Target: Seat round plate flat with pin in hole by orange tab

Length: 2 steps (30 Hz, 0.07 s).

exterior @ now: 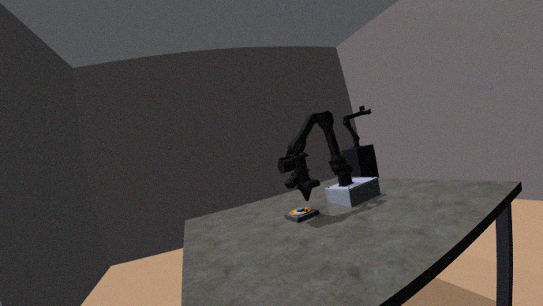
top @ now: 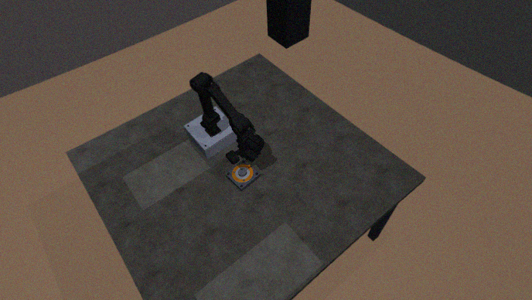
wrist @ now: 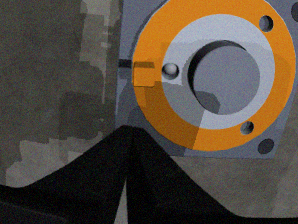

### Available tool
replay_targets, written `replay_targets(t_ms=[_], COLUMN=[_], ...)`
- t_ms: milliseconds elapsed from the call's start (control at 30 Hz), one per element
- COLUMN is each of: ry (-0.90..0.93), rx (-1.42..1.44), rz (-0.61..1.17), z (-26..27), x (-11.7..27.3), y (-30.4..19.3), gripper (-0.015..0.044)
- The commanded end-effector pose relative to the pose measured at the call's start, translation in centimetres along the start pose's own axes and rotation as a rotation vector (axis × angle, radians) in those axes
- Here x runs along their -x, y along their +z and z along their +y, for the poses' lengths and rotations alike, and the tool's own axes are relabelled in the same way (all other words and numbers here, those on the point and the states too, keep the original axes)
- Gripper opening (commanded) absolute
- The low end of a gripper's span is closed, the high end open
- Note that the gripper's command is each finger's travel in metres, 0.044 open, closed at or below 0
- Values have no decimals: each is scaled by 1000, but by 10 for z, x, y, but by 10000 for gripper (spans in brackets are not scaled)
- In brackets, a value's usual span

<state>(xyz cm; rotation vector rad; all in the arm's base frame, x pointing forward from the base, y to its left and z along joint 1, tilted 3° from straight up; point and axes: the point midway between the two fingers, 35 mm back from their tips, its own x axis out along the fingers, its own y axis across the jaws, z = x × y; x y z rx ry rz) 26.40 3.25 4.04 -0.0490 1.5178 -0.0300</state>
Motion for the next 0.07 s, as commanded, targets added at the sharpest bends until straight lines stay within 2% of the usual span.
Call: replay_targets(t_ms=[0,33], ry=[0,0], rx=[0,0], rz=[2,2], z=[0,0], x=[-1,-1], y=[-1,-1], gripper=[0,0])
